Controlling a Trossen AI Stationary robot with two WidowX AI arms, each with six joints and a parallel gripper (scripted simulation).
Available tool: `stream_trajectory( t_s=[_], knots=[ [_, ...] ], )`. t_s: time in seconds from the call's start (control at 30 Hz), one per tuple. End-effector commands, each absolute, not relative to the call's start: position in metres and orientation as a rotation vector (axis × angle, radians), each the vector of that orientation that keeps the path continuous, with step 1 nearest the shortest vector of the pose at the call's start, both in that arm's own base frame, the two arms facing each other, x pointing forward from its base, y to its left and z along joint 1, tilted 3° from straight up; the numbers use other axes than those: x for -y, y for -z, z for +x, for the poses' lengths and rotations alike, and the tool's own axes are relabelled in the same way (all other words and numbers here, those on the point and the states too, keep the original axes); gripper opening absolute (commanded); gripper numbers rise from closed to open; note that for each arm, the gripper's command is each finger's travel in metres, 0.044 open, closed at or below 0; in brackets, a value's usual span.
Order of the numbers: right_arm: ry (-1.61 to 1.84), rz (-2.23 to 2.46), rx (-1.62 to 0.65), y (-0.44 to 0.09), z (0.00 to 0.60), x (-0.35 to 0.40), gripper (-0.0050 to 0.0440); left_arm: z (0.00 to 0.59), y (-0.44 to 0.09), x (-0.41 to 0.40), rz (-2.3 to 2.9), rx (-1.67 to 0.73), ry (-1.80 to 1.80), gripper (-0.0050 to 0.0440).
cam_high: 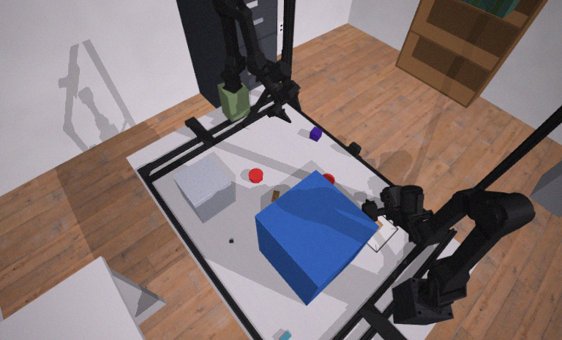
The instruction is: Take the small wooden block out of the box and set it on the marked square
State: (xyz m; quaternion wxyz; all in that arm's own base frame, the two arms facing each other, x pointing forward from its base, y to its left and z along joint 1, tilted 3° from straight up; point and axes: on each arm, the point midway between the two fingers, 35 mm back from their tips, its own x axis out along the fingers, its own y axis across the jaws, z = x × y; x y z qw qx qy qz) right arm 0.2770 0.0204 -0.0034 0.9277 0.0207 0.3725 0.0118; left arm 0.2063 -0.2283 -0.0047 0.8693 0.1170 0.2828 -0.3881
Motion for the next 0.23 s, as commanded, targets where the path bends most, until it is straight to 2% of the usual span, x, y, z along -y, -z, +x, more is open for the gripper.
stream_trajectory(
  t_s=[0.0,0.2],
  knots=[
    [-0.019,0.045,-0.763,0.003,0.277,-0.020,0.0400,0.204,-0.011,0.226,0.245,-0.588,0.814,0.0400],
    [-0.019,0.045,-0.763,0.003,0.277,-0.020,0.0400,0.201,-0.028,0.221,0.239,-0.574,0.815,0.0400]
  ],
)
